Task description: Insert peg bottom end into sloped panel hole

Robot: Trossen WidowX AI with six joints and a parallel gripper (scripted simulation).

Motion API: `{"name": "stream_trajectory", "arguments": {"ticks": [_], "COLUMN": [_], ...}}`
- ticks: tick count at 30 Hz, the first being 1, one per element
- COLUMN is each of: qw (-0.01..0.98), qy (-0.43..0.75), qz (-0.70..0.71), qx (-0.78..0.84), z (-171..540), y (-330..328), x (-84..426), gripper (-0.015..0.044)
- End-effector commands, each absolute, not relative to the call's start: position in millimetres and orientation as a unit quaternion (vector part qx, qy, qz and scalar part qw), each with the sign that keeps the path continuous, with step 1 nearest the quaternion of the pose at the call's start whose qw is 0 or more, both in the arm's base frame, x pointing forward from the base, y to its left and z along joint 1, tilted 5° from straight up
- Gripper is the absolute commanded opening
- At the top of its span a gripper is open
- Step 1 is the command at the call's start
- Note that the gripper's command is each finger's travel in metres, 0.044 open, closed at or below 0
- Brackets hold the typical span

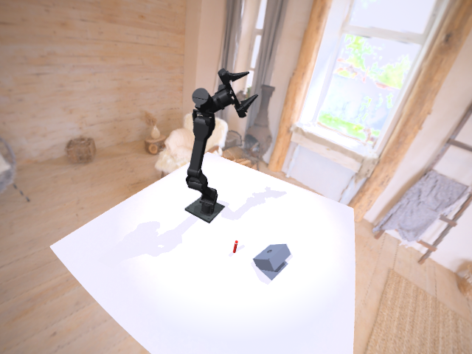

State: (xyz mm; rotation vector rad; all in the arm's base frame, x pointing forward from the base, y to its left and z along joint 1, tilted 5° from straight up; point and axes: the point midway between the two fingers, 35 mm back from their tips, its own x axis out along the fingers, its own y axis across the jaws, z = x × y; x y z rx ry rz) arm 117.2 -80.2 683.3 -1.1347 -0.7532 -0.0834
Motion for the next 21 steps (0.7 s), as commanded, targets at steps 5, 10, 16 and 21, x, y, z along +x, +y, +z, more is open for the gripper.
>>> {"name": "stream_trajectory", "arguments": {"ticks": [5,10,16,21], "qw": [0.763,0.757,0.762,0.757], "qy": [-0.344,-0.337,-0.31,-0.299], "qz": [-0.039,-0.038,-0.045,-0.046], "qx": [-0.546,-0.558,-0.567,-0.579], "z": [682.5,680.3,672.9,668.6], "y": [-43.6,-24.9,-13.2,2.2], "x": [107.5,105.6,108.9,112.2], "gripper": [0.044,0.044,0.044,0.044]}}
